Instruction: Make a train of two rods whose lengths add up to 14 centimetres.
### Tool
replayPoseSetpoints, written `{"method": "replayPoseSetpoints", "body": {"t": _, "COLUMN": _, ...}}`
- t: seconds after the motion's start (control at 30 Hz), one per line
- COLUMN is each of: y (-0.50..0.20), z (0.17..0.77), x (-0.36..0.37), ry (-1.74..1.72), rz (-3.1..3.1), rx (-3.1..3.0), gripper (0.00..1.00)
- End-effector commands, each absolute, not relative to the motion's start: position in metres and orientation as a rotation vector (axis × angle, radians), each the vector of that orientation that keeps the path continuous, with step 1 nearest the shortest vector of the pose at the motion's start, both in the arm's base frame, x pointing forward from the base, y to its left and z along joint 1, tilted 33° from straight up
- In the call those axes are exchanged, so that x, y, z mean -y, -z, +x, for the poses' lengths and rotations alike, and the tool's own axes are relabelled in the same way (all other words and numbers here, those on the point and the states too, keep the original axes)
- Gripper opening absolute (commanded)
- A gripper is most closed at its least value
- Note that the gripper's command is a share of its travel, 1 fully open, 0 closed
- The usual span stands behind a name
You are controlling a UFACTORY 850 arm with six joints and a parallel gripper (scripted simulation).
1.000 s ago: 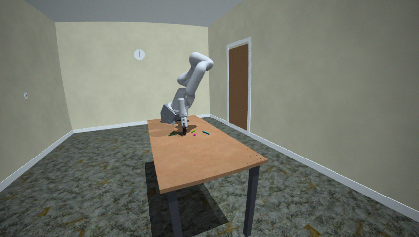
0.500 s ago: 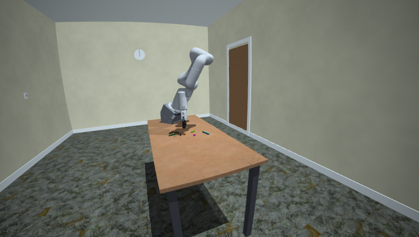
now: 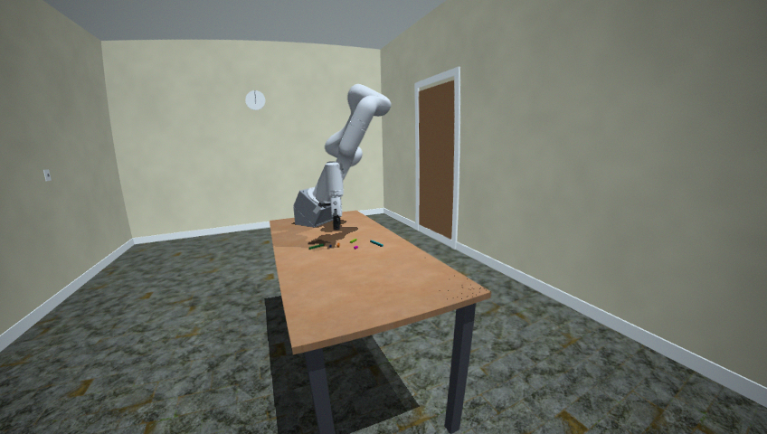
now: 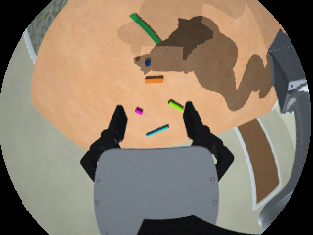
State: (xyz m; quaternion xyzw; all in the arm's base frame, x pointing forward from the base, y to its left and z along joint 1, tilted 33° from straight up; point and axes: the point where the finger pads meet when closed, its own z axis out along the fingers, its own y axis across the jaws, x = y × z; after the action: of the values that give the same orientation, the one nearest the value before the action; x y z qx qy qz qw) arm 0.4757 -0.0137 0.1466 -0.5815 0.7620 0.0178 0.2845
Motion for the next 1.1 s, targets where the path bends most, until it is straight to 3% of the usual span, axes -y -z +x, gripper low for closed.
{"method": "replayPoseSetpoints", "body": {"t": 0.0, "y": -0.147, "z": 0.476, "x": 0.014, "ry": -0.047, "rz": -1.555, "rx": -2.038, "gripper": 1.00}}
{"method": "replayPoseSetpoints", "body": {"t": 0.63, "y": -0.148, "z": 0.477, "x": 0.012, "ry": -0.053, "rz": -1.540, "rx": -2.051, "gripper": 1.00}}
{"method": "replayPoseSetpoints", "body": {"t": 1.07, "y": -0.170, "z": 0.501, "x": -0.049, "ry": -0.186, "rz": -1.157, "rx": -2.315, "gripper": 1.00}}
